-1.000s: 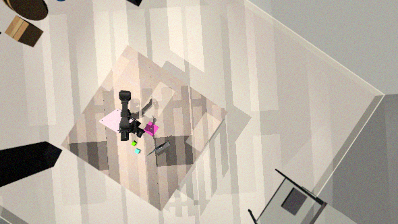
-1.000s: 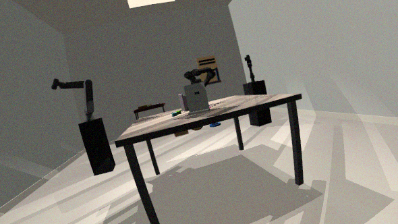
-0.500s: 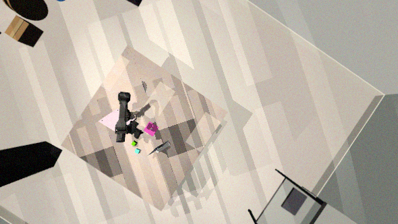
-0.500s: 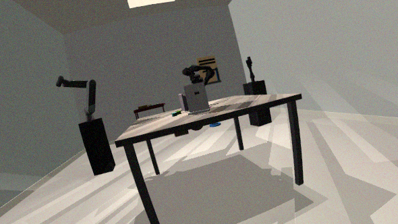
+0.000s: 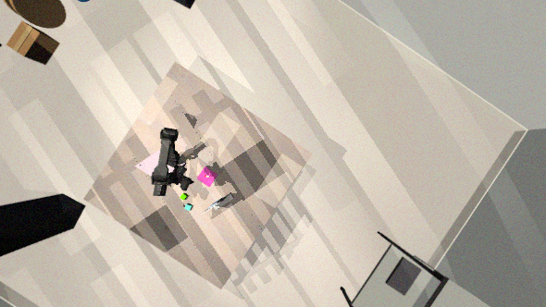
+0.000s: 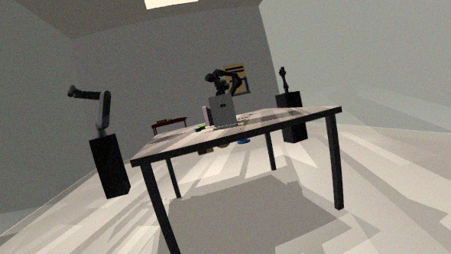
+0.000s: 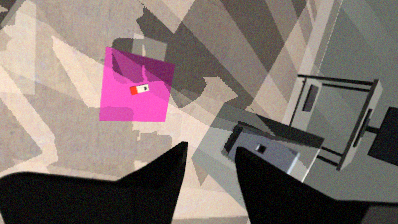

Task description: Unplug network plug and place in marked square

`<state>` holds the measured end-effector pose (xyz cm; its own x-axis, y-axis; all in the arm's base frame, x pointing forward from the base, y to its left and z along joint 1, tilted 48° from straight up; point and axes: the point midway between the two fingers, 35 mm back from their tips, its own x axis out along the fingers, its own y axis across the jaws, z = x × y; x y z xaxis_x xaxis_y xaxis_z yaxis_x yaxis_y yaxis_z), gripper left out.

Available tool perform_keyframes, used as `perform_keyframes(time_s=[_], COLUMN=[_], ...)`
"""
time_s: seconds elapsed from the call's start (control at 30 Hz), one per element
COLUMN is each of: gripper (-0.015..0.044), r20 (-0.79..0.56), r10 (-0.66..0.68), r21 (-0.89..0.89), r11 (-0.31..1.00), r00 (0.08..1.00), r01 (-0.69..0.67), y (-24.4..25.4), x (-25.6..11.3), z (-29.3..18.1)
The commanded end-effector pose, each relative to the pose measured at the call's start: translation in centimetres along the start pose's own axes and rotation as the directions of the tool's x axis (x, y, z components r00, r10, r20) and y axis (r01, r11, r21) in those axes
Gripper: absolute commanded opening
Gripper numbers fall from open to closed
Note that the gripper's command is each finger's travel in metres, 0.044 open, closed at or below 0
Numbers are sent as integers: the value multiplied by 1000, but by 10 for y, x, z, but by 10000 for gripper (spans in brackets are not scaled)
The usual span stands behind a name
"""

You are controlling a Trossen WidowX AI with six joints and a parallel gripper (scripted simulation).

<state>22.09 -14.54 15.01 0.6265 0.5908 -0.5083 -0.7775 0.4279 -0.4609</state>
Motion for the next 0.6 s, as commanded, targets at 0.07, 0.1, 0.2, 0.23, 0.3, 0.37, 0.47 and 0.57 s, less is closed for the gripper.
perform_keyframes(time_s=[0.07, 0.1, 0.2, 0.23, 0.3, 0.37, 0.47, 0.57], gripper=[261, 287, 366, 392, 440, 440, 440, 440], r20=[4, 4, 4, 4, 4, 4, 4, 4], r10=[6, 6, 6, 6, 6, 6, 6, 6], r21=[-1, -1, -1, -1, -1, -1, -1, -1], r11=[1000, 1000, 1000, 1000, 1000, 1000, 1000, 1000], r00=[1000, 1000, 1000, 1000, 1000, 1000, 1000, 1000], r01=[-6, -6, -6, -6, -6, -6, -6, -6], y=[-1, -1, -1, -1, -1, -1, -1, -1], x=[-4, -4, -4, -4, -4, -4, -4, -4], z=[0, 0, 0, 0, 0, 0, 0, 0])
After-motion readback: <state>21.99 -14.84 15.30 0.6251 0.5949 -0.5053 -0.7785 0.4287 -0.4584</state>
